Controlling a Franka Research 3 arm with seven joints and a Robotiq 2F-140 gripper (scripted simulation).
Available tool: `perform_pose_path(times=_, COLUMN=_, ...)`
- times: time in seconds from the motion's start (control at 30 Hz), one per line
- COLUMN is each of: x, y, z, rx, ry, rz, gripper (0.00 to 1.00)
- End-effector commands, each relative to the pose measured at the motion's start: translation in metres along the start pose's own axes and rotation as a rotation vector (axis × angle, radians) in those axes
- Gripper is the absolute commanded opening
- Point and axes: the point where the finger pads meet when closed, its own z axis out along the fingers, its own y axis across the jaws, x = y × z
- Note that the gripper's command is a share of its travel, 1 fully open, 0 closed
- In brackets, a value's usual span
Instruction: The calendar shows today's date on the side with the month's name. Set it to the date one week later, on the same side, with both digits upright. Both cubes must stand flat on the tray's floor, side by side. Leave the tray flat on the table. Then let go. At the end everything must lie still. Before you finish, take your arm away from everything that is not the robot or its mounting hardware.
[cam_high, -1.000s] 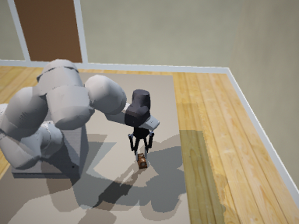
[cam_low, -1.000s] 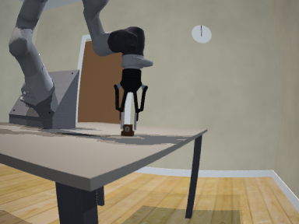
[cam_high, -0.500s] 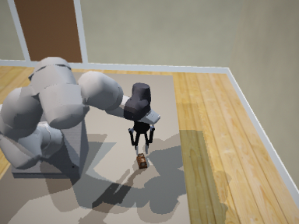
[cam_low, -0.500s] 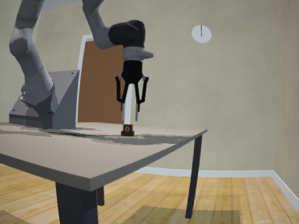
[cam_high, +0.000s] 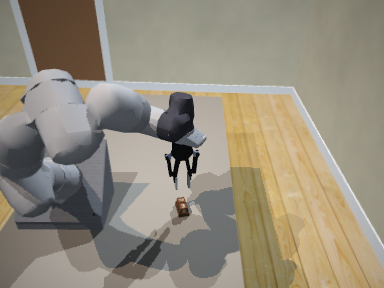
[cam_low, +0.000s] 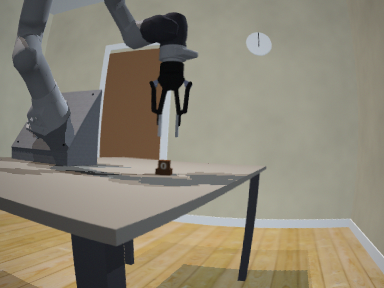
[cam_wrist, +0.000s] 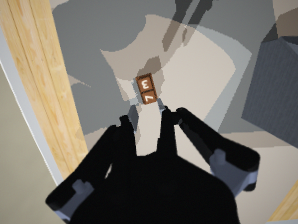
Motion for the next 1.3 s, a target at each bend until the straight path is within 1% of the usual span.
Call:
perform_pose_path(times=0.0, x=0.003, y=0.004, z=-0.001, rx=-0.012, ry=0.009, rz=-0.017, gripper=0.29)
perform_pose_path(times=0.03, x=0.003, y=0.004, z=-0.001, rx=-0.012, ry=0.009, rz=-0.017, gripper=1.00)
perform_pose_path(times=0.8, x=0.003, y=0.004, z=-0.002, rx=-0.012, ry=0.009, rz=-0.017, gripper=1.00)
perform_pose_path(times=0.97, x=0.002, y=0.003, z=-0.010, rx=-0.012, ry=0.009, rz=-0.017, gripper=1.00)
perform_pose_path(times=1.03, x=0.002, y=0.003, z=-0.010, rx=-0.012, ry=0.009, rz=-0.017, gripper=1.00)
perform_pose_path(times=1.27, x=0.002, y=0.003, z=-0.032, rx=-0.012, ry=0.009, rz=-0.017, gripper=1.00)
